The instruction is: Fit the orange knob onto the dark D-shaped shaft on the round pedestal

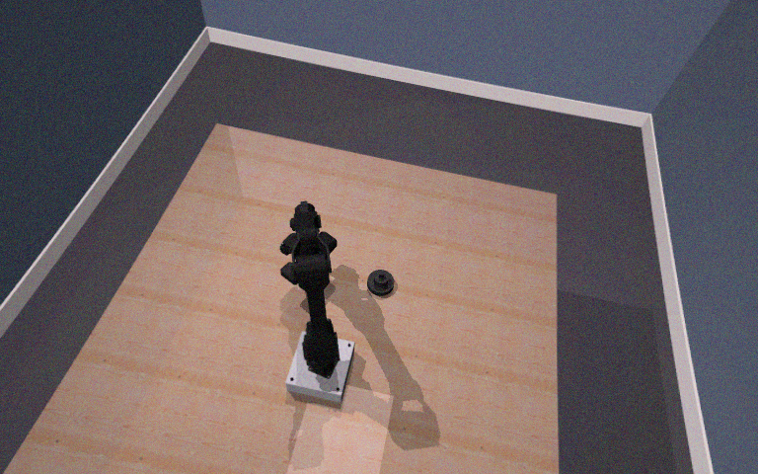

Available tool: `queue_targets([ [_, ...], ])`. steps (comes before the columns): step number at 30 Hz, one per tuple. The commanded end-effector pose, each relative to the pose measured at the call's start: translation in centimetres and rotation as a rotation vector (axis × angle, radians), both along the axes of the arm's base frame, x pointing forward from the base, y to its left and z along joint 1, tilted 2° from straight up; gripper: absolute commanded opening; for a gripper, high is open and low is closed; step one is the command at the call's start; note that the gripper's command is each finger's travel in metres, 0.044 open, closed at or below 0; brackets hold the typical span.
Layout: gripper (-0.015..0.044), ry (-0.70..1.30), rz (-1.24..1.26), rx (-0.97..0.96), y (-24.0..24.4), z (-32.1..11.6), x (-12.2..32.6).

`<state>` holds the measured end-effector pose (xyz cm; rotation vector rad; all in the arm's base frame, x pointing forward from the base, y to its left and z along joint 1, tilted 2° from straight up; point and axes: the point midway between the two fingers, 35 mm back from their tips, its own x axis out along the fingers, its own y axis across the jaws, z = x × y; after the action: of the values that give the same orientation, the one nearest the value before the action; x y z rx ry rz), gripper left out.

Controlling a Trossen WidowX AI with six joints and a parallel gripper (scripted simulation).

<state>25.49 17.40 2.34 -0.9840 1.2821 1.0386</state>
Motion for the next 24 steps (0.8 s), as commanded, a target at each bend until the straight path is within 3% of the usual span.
queue_targets([
  [1,0.0440,0.009,-0.004,0.000,0.0,-0.9,-0.1],
  [16,0.0440,0.010,-0.004,0.000,0.0,-3.1,-0.2],
  [24,0.0240,0.010,-0.004,0.000,0.0,-3.1,-0.2],
])
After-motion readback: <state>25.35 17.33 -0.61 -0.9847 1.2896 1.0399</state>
